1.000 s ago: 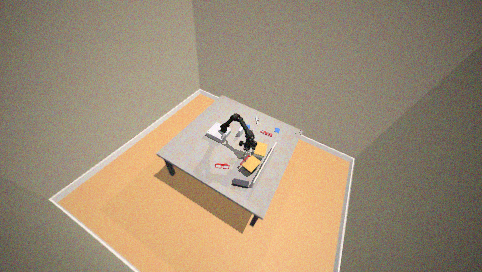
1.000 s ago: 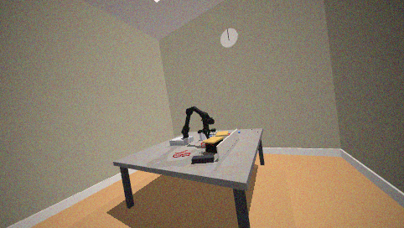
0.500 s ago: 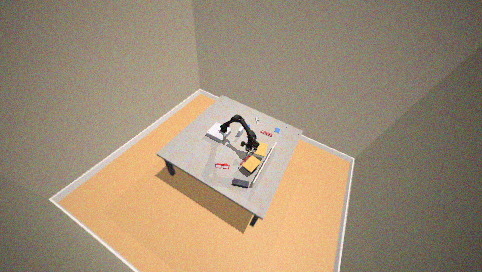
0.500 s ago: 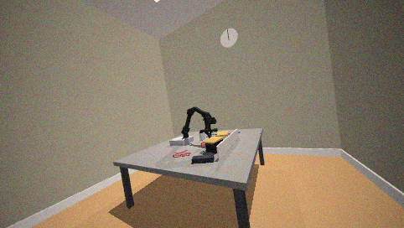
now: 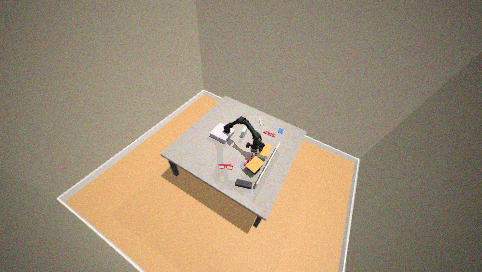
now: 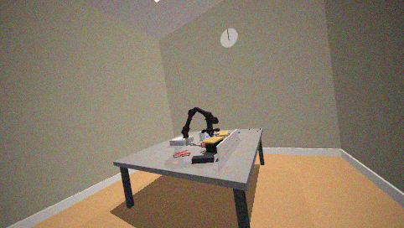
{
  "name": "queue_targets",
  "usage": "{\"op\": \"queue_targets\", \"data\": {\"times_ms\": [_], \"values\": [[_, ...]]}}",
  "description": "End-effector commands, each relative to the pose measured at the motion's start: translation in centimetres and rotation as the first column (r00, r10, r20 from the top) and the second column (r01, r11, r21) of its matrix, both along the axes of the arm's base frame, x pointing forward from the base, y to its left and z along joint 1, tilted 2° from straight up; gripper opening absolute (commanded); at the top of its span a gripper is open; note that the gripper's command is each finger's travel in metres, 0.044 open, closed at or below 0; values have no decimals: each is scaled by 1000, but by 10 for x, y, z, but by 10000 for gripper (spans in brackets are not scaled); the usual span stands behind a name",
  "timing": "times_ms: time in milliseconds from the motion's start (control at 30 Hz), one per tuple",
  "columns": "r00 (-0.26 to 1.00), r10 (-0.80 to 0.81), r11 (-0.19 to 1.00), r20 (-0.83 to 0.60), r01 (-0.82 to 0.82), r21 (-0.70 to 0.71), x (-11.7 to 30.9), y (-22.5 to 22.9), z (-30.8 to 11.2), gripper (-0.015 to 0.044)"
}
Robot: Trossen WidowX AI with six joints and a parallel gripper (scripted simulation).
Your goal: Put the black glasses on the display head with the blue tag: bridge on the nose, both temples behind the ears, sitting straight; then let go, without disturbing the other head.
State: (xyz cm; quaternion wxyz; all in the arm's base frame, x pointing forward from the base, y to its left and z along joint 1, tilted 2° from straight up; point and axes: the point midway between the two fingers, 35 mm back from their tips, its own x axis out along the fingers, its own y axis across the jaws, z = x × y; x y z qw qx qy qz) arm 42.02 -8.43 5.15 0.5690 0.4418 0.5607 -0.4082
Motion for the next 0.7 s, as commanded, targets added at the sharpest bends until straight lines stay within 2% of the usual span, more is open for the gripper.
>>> {"op": "queue_targets", "data": {"times_ms": [0,667], "values": [[1000,-3,1000,2,3,2,6,2,0,0],[1000,-3,1000,3,3,2,18,5,0,0]]}}
